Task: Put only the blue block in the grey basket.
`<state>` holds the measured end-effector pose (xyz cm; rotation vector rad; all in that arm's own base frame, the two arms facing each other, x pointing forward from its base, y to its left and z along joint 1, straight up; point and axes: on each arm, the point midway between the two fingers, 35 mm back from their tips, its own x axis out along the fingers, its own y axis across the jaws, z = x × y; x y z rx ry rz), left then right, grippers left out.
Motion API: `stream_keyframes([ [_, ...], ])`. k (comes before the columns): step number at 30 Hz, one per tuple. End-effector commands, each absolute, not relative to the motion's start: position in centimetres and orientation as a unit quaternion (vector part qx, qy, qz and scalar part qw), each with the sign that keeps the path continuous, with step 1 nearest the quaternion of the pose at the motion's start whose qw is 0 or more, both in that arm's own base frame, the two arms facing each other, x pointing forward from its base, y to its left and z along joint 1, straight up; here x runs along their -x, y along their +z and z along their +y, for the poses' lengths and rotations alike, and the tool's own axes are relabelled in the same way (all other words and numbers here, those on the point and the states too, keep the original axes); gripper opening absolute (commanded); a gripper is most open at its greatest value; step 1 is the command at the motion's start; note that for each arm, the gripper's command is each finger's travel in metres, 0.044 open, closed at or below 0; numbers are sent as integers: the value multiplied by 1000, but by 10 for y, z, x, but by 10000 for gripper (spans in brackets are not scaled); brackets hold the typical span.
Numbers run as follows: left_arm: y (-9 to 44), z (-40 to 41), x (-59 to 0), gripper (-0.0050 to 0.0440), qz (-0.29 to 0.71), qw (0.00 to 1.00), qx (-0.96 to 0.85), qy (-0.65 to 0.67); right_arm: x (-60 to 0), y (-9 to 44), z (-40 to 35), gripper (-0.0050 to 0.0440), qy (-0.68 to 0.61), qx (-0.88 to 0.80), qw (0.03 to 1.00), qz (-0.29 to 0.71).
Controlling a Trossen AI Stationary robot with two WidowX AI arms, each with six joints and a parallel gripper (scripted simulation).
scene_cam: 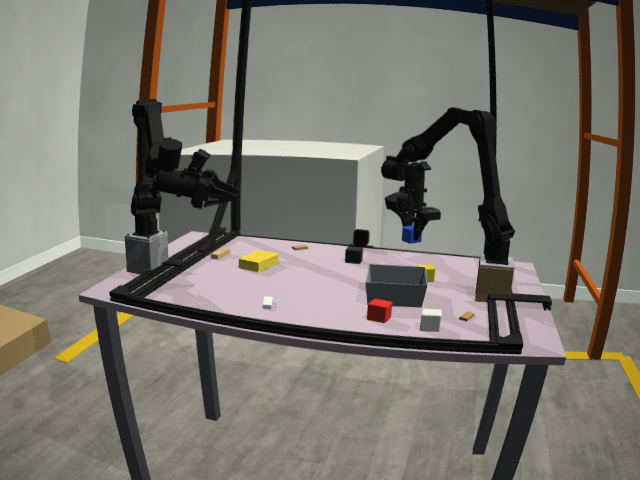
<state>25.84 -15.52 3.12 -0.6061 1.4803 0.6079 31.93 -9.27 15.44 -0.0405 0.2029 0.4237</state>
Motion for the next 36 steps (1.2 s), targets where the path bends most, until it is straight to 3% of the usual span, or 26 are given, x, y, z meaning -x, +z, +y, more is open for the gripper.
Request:
stream_keyframes([
  [1, 31, -137, -264, 0, 654, 654, 268, 268, -319, 154, -92, 400, 212, 22, 972, 99],
  [36, 31, 15, -279, 0, 654, 654, 268, 268, -319, 154, -92, 400, 212, 22, 972, 99],
])
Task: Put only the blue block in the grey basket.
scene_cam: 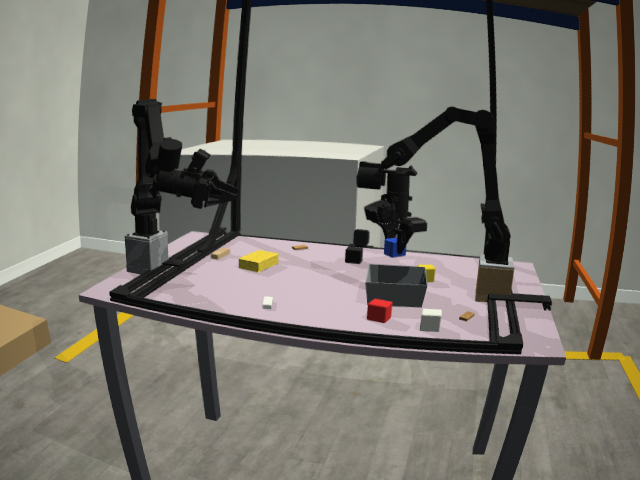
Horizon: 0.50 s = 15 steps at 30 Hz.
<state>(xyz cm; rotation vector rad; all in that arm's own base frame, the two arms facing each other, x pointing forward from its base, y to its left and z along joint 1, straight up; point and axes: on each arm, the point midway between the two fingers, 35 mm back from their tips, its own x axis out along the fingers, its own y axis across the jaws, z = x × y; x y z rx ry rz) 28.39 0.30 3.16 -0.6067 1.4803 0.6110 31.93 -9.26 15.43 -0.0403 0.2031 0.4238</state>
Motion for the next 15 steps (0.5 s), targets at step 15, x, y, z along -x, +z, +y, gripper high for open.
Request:
stream_keyframes([
  [15, 31, 68, -265, 0, 654, 654, 268, 268, -319, 154, -92, 400, 212, 22, 972, 99],
])
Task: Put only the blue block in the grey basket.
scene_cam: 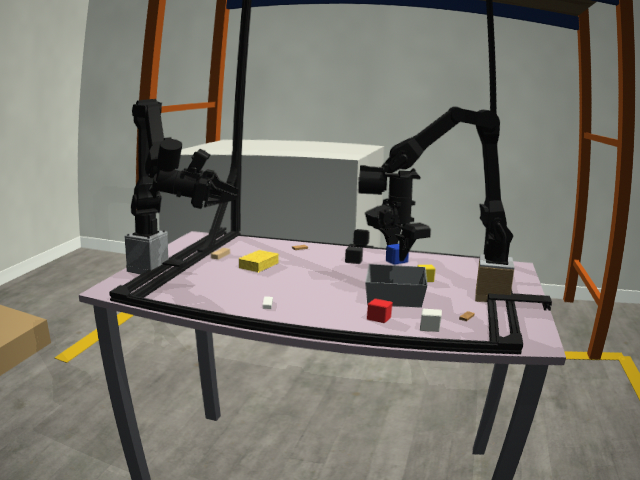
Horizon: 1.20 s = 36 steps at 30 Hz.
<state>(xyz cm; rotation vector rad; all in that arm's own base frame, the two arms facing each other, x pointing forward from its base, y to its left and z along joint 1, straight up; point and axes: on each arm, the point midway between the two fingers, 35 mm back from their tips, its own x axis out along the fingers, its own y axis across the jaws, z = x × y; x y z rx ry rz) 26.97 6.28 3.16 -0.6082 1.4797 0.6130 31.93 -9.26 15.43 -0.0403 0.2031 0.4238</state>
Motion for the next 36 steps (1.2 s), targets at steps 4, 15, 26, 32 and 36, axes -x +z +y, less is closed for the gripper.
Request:
stream_keyframes([
  [4, 13, 69, -266, 0, 654, 654, 268, 268, -319, 154, -92, 400, 212, 22, 972, 99],
  [15, -32, 68, -264, 0, 654, 654, 268, 268, -319, 154, -92, 400, 212, 22, 972, 99],
  [26, -32, 68, -264, 0, 654, 654, 268, 268, -319, 154, -92, 400, 212, 22, 972, 99],
  [32, -32, 68, -264, 0, 654, 654, 268, 268, -319, 154, -92, 400, 212, 22, 972, 99],
  [36, -32, 68, -264, 0, 654, 654, 268, 268, -319, 154, -92, 400, 212, 22, 972, 99],
])
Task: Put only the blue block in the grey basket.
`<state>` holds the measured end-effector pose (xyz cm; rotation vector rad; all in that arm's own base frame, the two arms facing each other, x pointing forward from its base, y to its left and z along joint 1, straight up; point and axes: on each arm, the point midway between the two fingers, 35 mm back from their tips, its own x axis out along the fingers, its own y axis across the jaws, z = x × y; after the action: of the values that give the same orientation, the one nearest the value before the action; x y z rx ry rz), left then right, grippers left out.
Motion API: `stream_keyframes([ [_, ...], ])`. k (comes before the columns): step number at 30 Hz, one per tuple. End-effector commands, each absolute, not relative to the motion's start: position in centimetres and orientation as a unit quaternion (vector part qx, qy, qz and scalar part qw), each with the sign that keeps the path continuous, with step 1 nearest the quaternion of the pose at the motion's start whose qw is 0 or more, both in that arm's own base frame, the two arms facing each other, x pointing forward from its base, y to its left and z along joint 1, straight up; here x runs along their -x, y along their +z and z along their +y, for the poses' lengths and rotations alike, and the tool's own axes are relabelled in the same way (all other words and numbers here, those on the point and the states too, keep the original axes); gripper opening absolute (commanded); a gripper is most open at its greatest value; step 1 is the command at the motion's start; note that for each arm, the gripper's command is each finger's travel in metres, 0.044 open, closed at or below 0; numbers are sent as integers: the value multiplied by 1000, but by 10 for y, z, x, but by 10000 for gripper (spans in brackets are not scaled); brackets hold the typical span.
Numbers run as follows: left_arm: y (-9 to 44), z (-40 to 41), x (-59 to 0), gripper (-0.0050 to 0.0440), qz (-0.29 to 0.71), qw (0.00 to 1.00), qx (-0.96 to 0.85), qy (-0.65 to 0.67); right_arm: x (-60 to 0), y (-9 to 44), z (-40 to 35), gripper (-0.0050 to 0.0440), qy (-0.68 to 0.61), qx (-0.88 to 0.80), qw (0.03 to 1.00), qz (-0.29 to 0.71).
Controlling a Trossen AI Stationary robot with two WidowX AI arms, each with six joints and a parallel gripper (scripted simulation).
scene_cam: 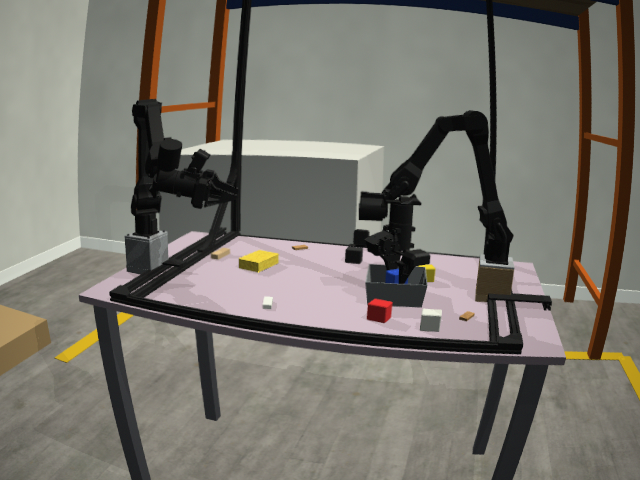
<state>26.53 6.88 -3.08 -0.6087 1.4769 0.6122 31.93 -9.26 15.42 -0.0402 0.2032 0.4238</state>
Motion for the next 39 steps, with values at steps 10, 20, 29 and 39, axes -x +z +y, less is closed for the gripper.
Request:
stream_keyframes([
  [10, -43, 68, -264, 0, 654, 654, 268, 268, -319, 154, -92, 400, 212, 22, 972, 99],
  [20, -59, 68, -263, 0, 654, 654, 268, 268, -319, 154, -92, 400, 212, 22, 972, 99],
  [29, -63, 68, -263, 0, 654, 654, 268, 268, -319, 154, -92, 400, 212, 22, 972, 99],
  [39, -56, 70, -268, 120, 646, 661, 269, 269, -319, 154, -92, 400, 212, 22, 972, 99],
])
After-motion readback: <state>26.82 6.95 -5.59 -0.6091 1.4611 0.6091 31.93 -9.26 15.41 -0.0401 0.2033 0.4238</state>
